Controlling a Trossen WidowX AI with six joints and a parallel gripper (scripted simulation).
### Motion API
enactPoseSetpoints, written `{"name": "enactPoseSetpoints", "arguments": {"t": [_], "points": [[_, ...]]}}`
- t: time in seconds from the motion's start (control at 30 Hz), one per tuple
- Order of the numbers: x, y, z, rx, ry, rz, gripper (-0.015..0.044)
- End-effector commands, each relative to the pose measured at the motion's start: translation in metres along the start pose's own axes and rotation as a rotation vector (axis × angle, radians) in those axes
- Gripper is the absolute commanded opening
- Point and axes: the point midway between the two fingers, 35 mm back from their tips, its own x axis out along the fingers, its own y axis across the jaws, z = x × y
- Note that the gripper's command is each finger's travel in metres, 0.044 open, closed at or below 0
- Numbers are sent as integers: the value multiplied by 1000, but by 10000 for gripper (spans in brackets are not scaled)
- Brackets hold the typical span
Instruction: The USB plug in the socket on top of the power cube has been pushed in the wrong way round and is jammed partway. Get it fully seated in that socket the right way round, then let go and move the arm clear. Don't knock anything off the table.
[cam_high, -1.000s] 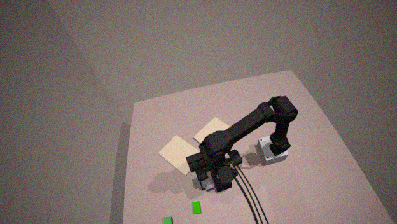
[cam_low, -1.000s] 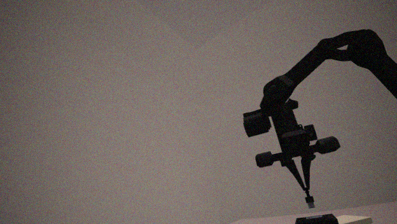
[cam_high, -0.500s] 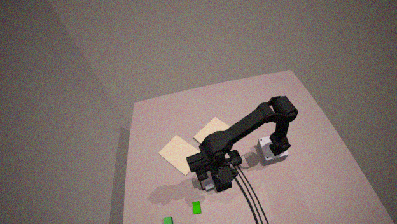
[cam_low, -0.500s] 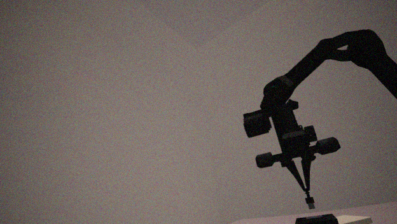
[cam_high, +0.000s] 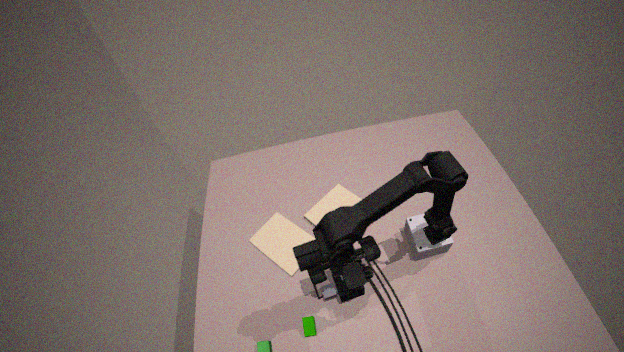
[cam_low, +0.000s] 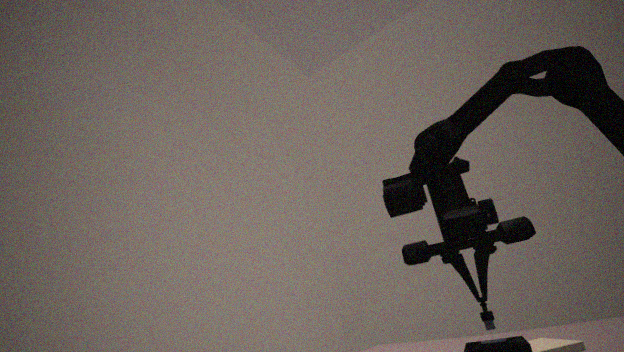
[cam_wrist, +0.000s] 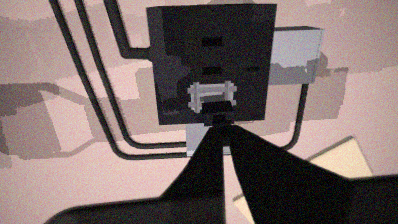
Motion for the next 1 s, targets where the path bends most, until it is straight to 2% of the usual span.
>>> {"name": "enactPoseSetpoints", "arguments": {"t": [0.0, 0.97], "points": [[1, 0, -1, 8, 4, -1, 0], [4, 0, -2, 28, 12, -1, 0]]}}
